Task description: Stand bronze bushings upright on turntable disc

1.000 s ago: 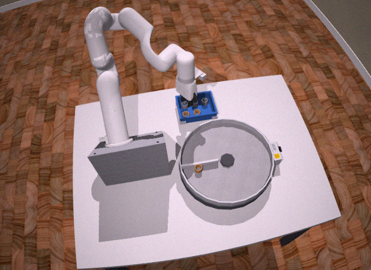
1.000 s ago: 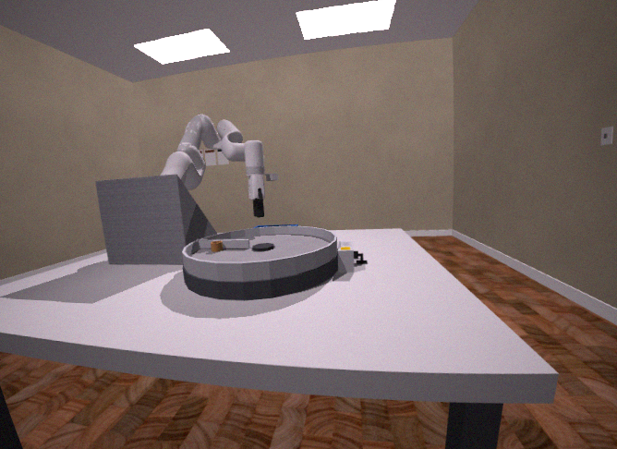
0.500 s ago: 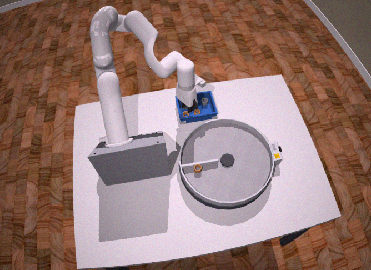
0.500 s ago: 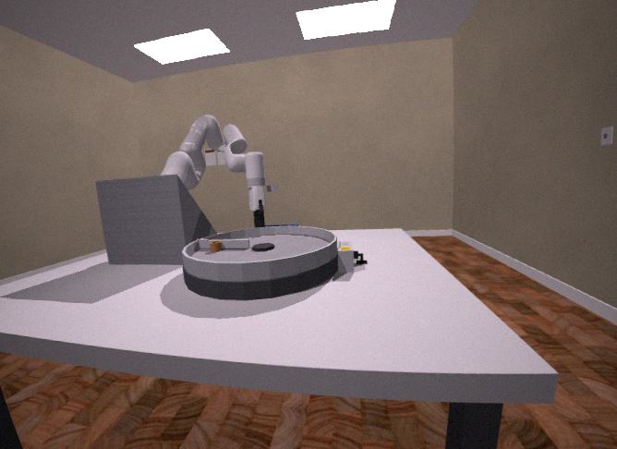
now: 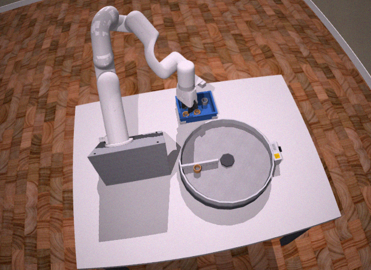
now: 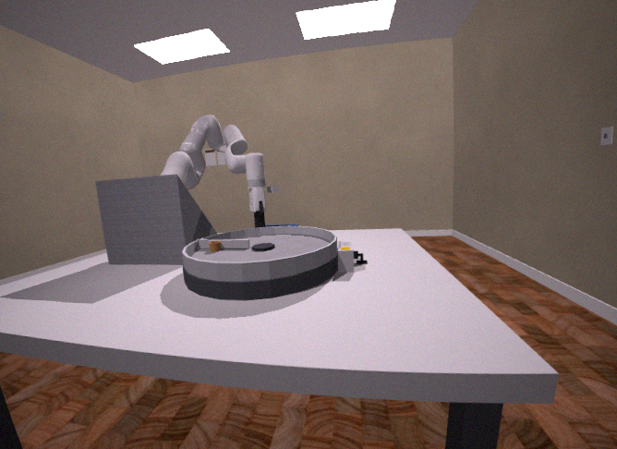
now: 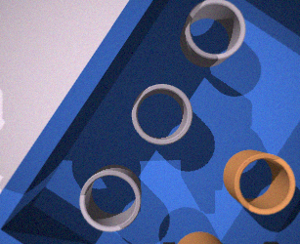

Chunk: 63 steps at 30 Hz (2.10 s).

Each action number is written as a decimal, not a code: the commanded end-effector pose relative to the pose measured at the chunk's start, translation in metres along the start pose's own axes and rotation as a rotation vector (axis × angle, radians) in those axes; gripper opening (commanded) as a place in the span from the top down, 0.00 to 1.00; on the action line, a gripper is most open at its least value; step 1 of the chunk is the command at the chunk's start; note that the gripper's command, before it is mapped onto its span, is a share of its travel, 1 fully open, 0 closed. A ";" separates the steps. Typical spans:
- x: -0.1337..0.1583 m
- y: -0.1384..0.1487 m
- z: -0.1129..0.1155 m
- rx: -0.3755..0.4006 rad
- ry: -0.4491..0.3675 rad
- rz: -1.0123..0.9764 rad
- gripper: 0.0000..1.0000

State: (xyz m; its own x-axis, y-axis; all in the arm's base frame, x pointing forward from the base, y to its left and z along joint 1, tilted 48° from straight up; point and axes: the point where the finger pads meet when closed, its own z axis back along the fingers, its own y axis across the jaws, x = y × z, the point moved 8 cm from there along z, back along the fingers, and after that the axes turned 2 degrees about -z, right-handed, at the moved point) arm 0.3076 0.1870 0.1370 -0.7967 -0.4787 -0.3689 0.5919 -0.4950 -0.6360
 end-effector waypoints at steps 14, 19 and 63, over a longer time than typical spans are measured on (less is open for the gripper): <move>-0.001 0.000 -0.018 0.001 0.002 0.001 0.59; -0.001 0.000 -0.019 0.001 0.002 0.001 0.59; -0.001 0.000 -0.043 0.001 0.002 0.001 0.59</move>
State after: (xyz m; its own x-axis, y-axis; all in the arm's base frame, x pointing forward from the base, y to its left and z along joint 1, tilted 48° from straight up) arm 0.3020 0.2186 0.1077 -0.7966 -0.4788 -0.3690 0.5921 -0.4950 -0.6359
